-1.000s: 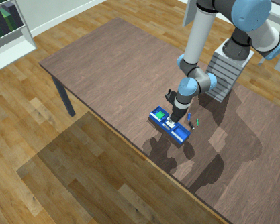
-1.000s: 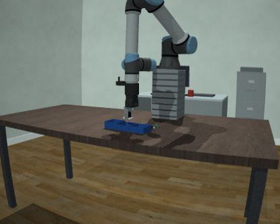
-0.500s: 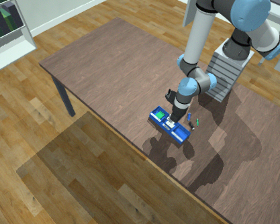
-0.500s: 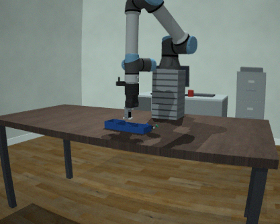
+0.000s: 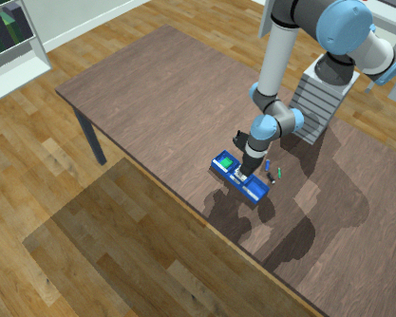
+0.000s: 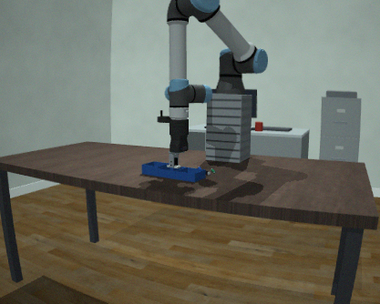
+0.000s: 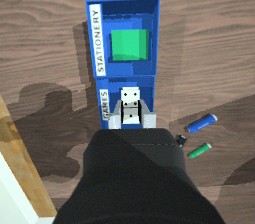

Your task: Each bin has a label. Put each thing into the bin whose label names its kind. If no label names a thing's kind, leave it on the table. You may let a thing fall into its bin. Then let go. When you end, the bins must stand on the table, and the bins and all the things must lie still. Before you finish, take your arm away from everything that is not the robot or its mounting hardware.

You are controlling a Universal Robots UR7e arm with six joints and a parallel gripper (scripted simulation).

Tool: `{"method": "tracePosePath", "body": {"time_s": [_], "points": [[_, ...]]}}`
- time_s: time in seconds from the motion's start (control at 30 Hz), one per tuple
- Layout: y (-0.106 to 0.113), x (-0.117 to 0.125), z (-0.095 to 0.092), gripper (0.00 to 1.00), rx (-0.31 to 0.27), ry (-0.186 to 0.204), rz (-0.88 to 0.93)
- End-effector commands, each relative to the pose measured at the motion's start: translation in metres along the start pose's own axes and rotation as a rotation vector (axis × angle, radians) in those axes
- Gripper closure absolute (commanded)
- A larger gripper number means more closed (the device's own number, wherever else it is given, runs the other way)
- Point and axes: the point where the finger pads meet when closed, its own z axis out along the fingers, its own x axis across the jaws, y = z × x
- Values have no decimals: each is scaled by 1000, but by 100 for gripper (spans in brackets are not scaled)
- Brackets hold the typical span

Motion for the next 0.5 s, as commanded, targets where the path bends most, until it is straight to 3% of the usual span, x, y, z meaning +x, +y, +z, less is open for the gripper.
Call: {"method": "tracePosePath", "body": {"time_s": [0.0, 0.47], "points": [[0, -1, 9, 51, 0, -1, 0], [-1, 0, 12, 51, 0, -1, 0]]}}
